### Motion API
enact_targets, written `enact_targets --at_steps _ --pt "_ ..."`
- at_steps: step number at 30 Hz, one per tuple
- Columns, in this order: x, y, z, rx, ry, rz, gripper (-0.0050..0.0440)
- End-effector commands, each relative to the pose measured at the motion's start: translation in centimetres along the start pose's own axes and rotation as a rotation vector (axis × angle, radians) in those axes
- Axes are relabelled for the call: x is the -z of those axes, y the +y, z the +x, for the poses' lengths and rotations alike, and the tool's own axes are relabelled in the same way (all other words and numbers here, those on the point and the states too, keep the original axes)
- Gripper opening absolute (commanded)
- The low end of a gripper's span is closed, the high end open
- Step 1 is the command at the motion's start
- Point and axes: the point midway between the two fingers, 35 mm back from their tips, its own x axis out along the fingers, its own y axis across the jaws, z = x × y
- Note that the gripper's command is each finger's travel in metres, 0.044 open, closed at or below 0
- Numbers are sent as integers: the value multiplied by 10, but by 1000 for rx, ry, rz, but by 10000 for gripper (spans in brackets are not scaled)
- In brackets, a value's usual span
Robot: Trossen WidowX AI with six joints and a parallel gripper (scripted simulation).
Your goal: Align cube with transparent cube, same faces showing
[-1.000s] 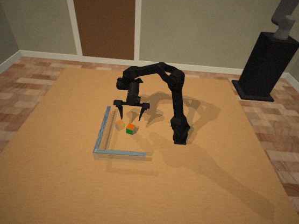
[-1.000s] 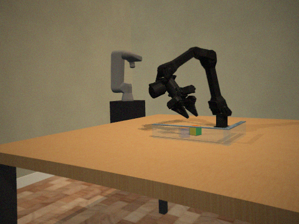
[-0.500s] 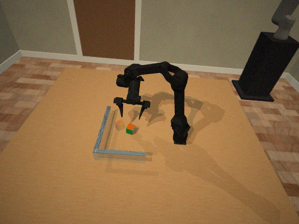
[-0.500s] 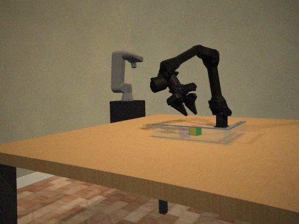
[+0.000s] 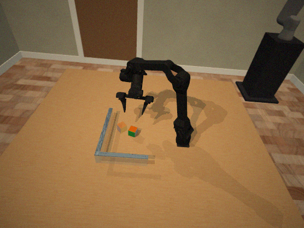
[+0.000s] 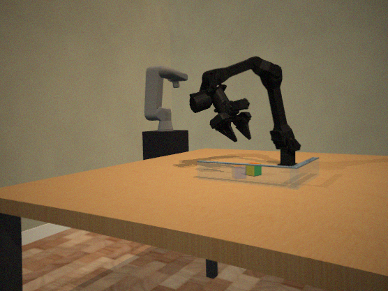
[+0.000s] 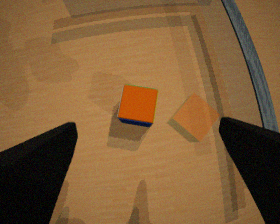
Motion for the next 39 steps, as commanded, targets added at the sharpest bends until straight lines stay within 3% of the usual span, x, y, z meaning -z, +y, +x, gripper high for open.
enact_targets --at_steps 1,19,20,23,26,34,36,39 --pt "-2 -1 -10 8 8 8 440" --pt "-4 -1 -8 16 9 -7 440" --pt "-4 -1 -7 12 13 -18 416" --pt "-7 1 4 -26 85 -204 344" --pt "-12 3 25 -115 228 -547 280" --pt "-20 4 49 -280 413 -1110 280" --pt "-20 4 49 -280 413 -1110 280" --pt "-24 4 57 -371 479 -1370 280"
